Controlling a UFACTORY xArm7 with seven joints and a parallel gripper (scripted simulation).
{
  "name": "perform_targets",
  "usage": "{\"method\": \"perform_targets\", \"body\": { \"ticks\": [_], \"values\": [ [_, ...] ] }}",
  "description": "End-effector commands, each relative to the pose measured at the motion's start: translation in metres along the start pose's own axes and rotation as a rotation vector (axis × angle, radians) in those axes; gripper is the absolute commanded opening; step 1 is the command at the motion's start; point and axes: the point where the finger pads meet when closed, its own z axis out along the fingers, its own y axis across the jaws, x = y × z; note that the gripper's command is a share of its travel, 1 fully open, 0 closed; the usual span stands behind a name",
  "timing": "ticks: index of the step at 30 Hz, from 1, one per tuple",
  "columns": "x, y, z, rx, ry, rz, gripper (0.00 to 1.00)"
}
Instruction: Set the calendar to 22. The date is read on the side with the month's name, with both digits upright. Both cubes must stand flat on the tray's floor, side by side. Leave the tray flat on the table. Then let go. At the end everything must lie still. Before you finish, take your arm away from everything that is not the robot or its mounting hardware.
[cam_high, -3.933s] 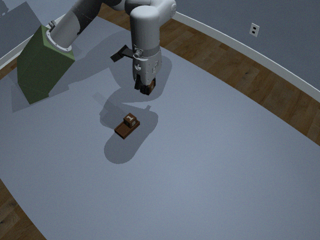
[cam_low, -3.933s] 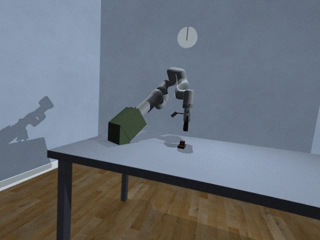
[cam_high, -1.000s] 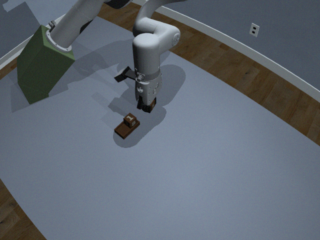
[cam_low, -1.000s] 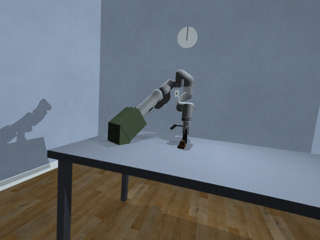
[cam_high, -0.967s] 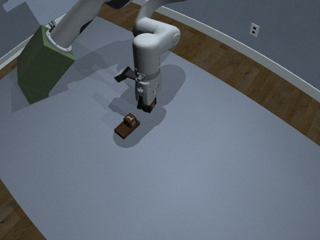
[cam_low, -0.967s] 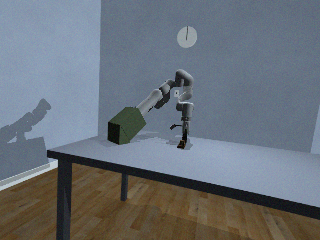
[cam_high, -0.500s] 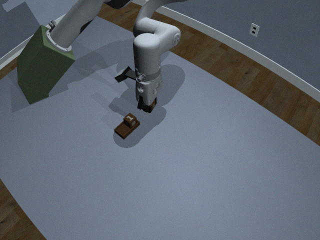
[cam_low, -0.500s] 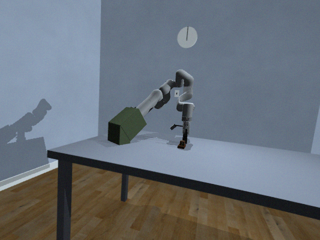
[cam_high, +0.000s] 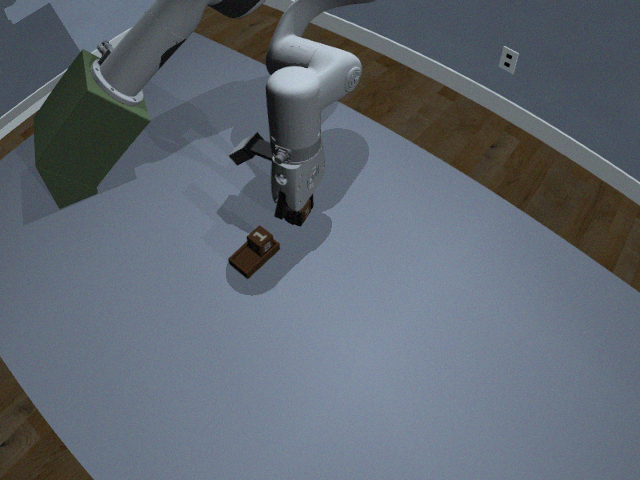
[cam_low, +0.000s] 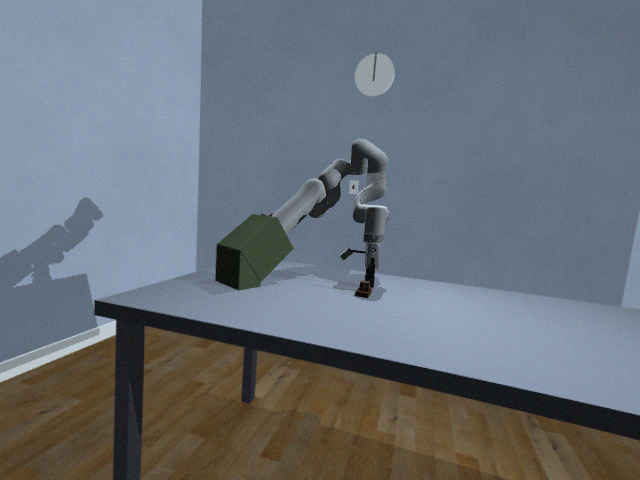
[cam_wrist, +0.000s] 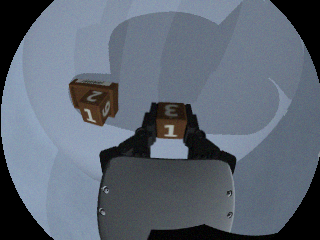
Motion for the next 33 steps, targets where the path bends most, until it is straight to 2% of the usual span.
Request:
{"method": "perform_targets", "body": {
  "ticks": [1,33],
  "values": [
    [-0.0008,-0.0009,-0.0009,0.002,-0.002,0.001,0.29],
    [-0.0008,-0.0009,0.0039,0.002,-0.002,0.001,0.29]
  ]
}}
